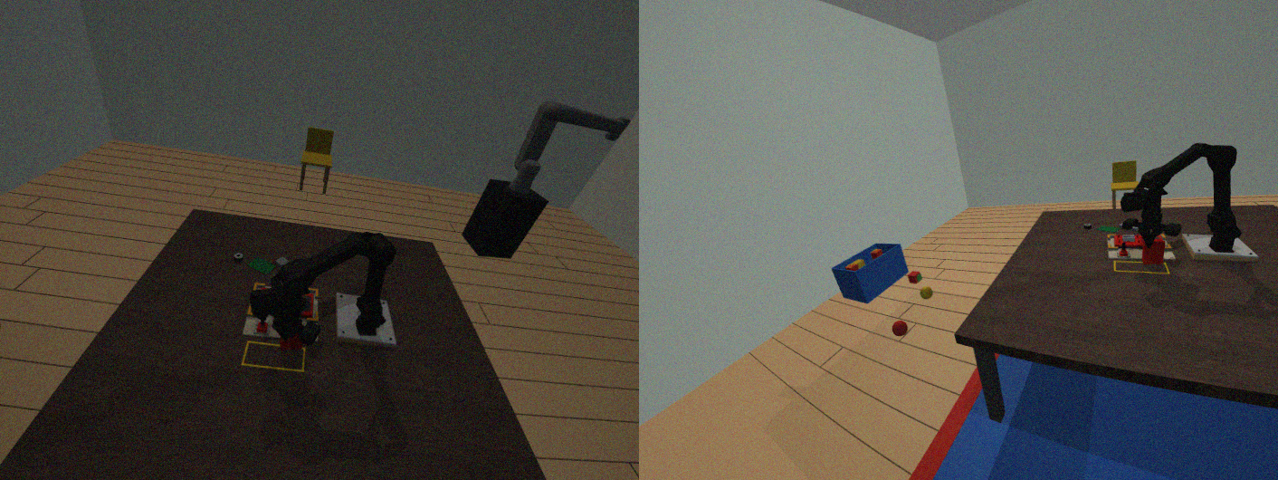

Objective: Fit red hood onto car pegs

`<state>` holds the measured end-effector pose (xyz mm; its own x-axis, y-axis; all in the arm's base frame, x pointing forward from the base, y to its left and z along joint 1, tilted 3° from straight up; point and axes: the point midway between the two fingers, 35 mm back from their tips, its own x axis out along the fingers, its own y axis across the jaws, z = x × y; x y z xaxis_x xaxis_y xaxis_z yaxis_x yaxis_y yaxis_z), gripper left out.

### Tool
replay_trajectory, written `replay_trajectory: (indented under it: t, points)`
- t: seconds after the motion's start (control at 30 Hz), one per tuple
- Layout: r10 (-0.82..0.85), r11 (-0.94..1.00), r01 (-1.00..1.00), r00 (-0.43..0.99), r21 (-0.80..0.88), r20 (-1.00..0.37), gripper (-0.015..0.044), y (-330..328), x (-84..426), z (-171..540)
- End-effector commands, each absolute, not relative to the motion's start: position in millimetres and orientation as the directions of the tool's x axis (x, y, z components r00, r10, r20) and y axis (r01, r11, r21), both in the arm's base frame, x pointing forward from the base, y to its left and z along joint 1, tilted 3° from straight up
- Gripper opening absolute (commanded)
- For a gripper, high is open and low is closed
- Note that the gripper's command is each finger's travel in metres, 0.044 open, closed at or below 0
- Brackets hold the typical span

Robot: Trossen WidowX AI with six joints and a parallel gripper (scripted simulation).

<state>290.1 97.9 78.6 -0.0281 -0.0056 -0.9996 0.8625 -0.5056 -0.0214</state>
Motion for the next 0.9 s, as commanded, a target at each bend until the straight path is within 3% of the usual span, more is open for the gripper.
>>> replay_trajectory:
  t: [0.0,0.87]
  points:
    - [-0.011,-0.524,0.852,-0.025,-0.016,-1.000,0.0000,96.9,290.9,79.1]
    - [-0.011,-0.634,0.773,-0.025,-0.012,-1.000,0.0000,95.3,291.6,79.1]
